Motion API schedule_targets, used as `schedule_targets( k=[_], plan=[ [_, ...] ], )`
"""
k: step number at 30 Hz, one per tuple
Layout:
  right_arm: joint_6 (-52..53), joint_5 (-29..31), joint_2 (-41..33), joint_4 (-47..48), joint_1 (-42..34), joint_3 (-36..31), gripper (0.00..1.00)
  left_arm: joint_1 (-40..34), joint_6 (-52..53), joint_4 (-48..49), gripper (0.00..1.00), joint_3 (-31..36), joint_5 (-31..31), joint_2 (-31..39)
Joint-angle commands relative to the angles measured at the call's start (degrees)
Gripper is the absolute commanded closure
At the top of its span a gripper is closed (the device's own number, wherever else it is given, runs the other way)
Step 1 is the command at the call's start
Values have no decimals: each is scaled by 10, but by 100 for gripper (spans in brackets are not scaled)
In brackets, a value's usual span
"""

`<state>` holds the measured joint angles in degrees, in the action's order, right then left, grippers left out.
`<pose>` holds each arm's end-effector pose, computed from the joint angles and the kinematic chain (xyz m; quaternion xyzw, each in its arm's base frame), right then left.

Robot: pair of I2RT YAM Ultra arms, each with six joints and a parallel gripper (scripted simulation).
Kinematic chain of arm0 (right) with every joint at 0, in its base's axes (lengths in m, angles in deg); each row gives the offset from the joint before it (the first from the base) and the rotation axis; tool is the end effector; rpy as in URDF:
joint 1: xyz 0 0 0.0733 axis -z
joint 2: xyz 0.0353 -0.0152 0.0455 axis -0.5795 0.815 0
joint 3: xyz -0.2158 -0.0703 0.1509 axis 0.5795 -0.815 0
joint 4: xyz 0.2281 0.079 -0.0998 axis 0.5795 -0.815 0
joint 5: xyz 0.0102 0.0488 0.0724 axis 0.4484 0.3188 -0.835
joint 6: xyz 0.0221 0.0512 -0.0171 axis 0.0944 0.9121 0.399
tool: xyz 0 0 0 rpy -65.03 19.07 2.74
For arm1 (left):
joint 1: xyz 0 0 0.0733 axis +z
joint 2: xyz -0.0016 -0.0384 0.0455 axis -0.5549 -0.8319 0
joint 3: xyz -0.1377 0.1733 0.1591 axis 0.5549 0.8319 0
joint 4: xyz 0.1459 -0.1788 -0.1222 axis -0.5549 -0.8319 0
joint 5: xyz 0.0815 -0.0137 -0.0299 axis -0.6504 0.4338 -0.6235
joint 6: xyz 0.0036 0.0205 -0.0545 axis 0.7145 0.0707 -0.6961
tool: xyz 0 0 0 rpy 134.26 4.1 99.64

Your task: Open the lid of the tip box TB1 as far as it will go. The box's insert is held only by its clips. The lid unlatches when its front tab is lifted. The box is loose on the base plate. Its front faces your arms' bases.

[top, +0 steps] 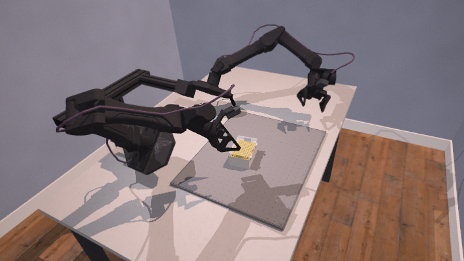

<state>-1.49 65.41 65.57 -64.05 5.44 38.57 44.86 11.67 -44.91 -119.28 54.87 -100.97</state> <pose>0.2561 0.1308 0.0918 -0.5402 0.7747 -0.2191 0.2449 0.4806 0.0758 0.1435 0.4686 0.8445 -0.1231 0.2283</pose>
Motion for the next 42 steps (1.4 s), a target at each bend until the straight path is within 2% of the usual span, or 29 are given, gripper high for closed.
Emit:
schedule_targets(
  k=[1,18,24,29,32,34,35,42],
  plan=[
    [0,-7,-6,5,-8,7,0,-16,2,0,0,-6,14,11],
    [0,0,-1,1,-1,1,0,-5,0,0,0,-2,1,6],
    [98,48,20,16,-25,-20,0,-14,24,81,0,30,11,-1],
    [233,91,88,0,-93,-52,0,-39,80,226,0,145,24,-12],
    [292,96,137,-3,-128,-36,0,-52,98,307,0,224,30,-12],
    [292,96,137,-3,-128,-36,0,-52,98,307,0,224,30,-12],
    [319,99,159,-12,-141,-26,0,-59,96,359,0,265,31,-9],
    [392,104,231,-33,-190,-9,0,-92,138,533,0,470,43,-14]
  ],
)
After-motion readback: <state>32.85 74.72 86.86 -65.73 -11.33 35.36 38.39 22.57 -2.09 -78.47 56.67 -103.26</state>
